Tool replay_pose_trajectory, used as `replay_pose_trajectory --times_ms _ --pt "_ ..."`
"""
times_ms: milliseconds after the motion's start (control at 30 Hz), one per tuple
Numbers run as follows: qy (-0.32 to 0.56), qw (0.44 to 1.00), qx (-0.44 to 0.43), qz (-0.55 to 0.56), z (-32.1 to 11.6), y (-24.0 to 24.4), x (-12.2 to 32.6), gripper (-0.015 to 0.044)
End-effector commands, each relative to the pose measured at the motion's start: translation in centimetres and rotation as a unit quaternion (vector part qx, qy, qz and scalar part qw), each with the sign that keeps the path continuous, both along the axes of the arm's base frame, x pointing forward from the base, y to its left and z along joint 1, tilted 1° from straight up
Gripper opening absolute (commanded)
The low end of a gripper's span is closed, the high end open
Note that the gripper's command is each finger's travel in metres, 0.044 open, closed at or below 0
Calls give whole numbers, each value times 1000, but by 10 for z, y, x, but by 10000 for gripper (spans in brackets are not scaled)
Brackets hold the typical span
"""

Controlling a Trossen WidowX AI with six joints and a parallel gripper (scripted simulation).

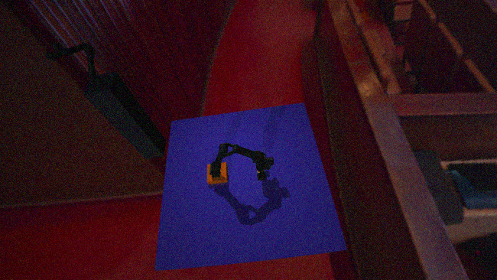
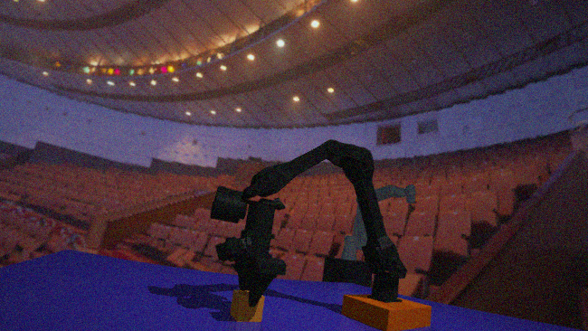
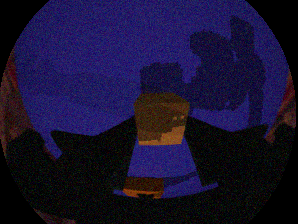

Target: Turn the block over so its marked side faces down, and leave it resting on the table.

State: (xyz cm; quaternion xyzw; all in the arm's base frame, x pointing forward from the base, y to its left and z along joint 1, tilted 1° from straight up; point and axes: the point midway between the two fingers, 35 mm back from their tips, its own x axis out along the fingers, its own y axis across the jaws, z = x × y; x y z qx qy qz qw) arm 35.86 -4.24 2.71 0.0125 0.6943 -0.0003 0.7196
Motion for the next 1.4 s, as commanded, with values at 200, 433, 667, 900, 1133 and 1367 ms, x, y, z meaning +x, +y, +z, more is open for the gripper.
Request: replay_pose_trajectory --times_ms 200,433,667,900,1133,1367 --pt "-2 1000 -1 -2 27 -1 -1 0" --pt "-51 999 -1 -4 23 -1 1 0" --pt "-106 994 -2 -6 21 -1 2 0" --pt "-161 987 -3 -7 19 -1 1 0" --pt "-214 977 -4 -7 19 -1 -2 0" --pt "-256 967 -6 -6 20 -1 -5 0"
